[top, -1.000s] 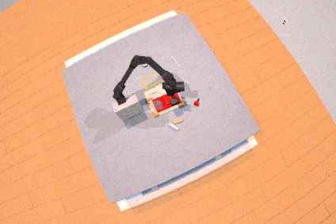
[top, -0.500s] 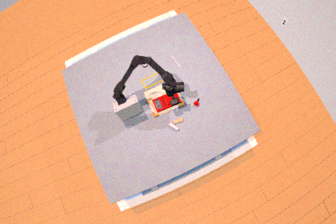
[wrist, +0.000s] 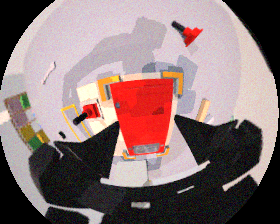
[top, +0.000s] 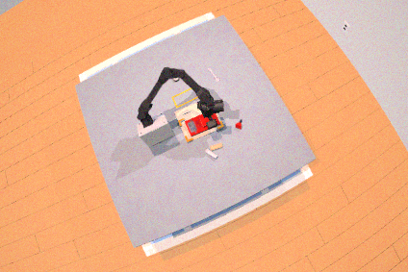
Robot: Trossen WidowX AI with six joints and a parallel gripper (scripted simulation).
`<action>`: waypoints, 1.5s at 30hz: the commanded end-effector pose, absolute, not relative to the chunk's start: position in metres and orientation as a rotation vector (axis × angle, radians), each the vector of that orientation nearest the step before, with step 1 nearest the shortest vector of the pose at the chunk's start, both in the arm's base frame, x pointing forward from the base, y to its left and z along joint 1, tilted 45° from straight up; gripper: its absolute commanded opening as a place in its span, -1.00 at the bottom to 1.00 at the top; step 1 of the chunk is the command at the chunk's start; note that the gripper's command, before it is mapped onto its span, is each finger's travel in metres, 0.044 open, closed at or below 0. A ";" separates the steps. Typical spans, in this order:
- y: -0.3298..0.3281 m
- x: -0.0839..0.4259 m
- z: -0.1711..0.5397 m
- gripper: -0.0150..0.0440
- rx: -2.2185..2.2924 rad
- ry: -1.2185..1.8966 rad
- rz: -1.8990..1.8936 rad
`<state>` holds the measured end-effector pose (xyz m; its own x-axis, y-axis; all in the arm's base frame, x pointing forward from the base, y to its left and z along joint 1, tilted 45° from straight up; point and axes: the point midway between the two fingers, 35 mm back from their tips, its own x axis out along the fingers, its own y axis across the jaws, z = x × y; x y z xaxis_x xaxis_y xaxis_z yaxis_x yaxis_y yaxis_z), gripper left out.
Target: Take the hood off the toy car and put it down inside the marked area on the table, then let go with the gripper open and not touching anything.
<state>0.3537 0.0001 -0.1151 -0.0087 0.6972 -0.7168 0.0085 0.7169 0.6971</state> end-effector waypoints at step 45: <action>0.004 0.354 -0.119 -0.38 0.609 1.497 0.601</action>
